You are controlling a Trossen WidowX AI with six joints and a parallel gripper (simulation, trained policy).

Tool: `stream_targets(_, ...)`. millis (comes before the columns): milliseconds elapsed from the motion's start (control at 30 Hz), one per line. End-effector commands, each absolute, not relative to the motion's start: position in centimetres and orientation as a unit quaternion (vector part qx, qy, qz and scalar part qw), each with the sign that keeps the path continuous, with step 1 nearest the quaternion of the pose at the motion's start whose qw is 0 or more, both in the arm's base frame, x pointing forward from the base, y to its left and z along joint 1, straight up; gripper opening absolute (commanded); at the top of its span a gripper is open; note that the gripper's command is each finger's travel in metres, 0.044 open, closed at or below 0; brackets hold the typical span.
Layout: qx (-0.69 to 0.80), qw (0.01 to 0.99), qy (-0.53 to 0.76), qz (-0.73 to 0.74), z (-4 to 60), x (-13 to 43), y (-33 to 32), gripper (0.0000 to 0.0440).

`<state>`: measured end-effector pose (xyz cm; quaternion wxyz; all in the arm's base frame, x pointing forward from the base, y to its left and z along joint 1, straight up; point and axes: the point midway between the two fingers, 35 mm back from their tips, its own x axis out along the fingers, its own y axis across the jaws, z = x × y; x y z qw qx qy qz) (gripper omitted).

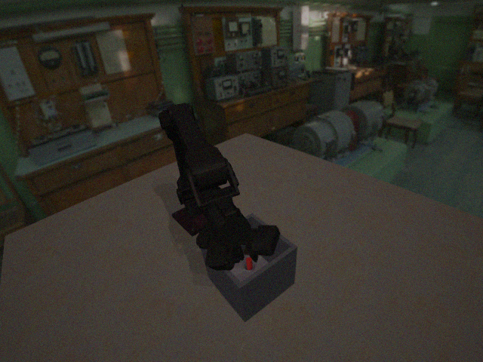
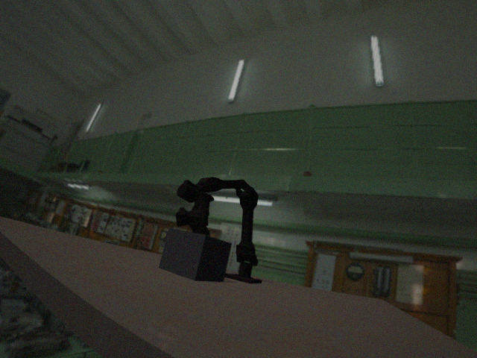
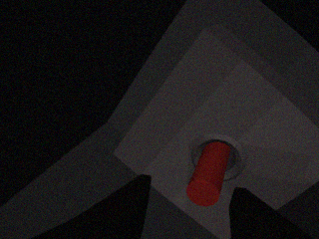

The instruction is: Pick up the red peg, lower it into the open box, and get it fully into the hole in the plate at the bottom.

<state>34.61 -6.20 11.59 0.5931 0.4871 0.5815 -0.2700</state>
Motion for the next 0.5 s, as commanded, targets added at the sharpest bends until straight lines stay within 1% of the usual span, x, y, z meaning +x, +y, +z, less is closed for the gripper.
stream_targets(0, 0.497, 0.578, 0.598, -0.249, 10.5, 35.6, -5.9, 0.0161)
stream_targets(467, 0.53, 0.589, 0.581, -0.186, 13.5, 37.9, -6.3, 0.0157)
